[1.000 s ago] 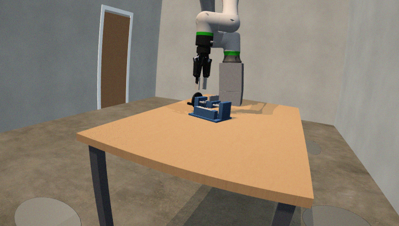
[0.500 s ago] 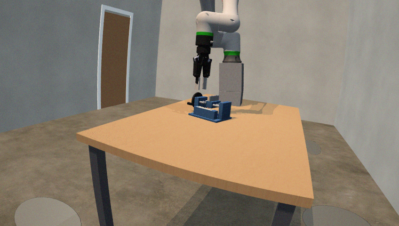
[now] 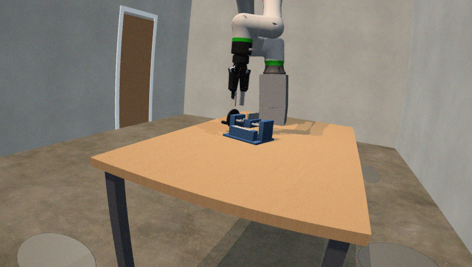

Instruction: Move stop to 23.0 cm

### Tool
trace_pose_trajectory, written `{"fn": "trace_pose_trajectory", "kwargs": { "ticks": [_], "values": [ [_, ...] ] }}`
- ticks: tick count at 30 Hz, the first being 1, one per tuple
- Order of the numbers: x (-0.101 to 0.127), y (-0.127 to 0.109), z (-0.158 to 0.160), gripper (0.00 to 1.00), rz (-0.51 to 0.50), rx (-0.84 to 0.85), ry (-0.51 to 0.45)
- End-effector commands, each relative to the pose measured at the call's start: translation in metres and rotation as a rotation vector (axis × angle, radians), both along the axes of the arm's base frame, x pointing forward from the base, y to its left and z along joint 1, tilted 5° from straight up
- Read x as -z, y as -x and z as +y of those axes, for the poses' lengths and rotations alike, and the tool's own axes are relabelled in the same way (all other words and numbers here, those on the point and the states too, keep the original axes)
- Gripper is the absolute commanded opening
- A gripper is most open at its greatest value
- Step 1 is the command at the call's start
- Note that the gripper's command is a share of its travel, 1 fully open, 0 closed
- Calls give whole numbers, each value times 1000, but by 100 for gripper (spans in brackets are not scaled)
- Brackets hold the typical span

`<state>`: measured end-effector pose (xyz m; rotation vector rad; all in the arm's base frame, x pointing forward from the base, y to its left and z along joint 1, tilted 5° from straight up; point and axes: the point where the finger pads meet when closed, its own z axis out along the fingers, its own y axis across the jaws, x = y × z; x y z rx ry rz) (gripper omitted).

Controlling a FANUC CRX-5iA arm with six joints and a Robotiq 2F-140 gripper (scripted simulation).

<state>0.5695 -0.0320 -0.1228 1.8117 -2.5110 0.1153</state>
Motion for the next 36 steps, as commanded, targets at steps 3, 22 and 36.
{"fn": "trace_pose_trajectory", "kwargs": {
  "ticks": [3,22,36],
  "values": [
    [-1,13,-15,33,0,0,0],
    [-7,85,-93,33,0,0,0],
    [43,84,-97,33,0,0,0]
  ]
}}
